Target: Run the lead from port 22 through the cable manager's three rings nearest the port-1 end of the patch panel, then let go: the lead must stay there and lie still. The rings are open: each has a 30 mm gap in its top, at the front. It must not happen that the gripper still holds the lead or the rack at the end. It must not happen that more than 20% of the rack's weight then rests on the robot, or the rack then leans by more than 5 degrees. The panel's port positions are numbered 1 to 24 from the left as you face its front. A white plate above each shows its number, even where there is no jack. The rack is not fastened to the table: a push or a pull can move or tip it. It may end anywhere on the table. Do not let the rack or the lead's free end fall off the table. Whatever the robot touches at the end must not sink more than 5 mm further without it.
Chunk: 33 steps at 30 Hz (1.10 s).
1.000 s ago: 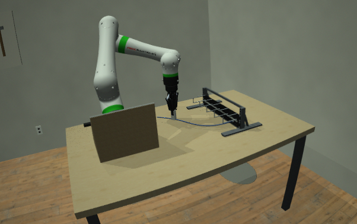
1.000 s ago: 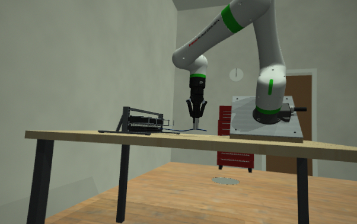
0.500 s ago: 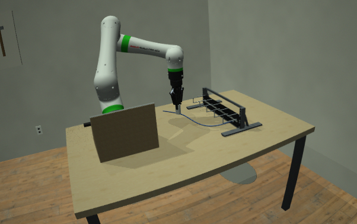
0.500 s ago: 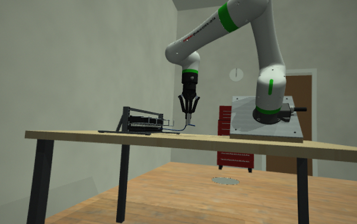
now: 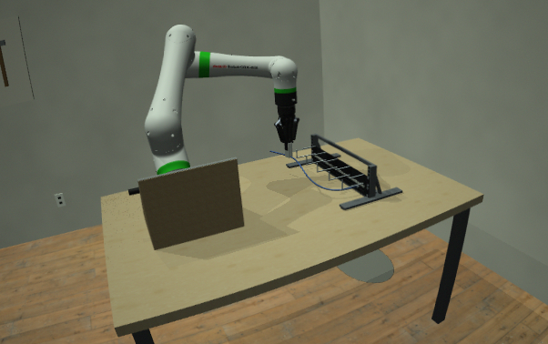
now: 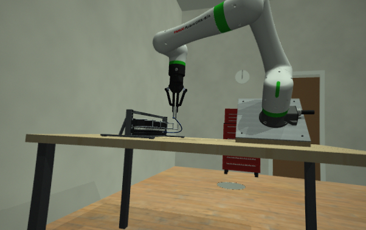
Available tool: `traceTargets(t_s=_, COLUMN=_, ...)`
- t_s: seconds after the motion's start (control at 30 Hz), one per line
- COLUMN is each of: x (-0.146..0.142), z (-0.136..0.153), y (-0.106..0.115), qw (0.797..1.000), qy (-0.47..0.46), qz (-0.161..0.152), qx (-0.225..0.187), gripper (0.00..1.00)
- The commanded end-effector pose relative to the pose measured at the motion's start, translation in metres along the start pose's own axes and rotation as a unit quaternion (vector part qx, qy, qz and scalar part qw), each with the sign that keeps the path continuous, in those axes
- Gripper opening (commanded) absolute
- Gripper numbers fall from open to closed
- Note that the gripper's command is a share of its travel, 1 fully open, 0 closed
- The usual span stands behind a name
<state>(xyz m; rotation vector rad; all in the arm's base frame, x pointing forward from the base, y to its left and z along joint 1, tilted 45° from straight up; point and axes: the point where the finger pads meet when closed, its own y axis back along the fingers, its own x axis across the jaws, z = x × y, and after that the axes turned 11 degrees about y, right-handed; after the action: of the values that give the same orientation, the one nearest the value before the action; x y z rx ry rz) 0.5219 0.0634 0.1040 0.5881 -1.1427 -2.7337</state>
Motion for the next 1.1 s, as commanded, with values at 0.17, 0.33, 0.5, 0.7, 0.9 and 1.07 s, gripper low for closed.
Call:
traceTargets(t_s=0.17, x=-0.072, z=-0.004, y=0.036, qw=0.996, qy=-0.093, qz=0.0, qx=0.0, gripper=0.0)
traceTargets(t_s=0.33, x=-0.104, z=-0.006, y=0.051, qw=0.991, qy=-0.134, qz=0.0, qx=0.0, gripper=0.0)
traceTargets(t_s=0.5, x=-0.112, z=-0.006, y=0.055, qw=0.989, qy=-0.145, qz=0.0, qx=0.001, gripper=0.0)
traceTargets(t_s=0.7, x=-0.112, z=-0.006, y=0.055, qw=0.989, qy=-0.145, qz=0.0, qx=0.001, gripper=0.0)
traceTargets(t_s=0.9, x=-0.112, z=-0.006, y=0.055, qw=0.989, qy=-0.145, qz=0.0, qx=0.001, gripper=0.0)
traceTargets(t_s=1.07, x=-0.112, z=-0.006, y=0.055, qw=0.989, qy=-0.145, qz=0.0, qx=0.001, gripper=0.0)
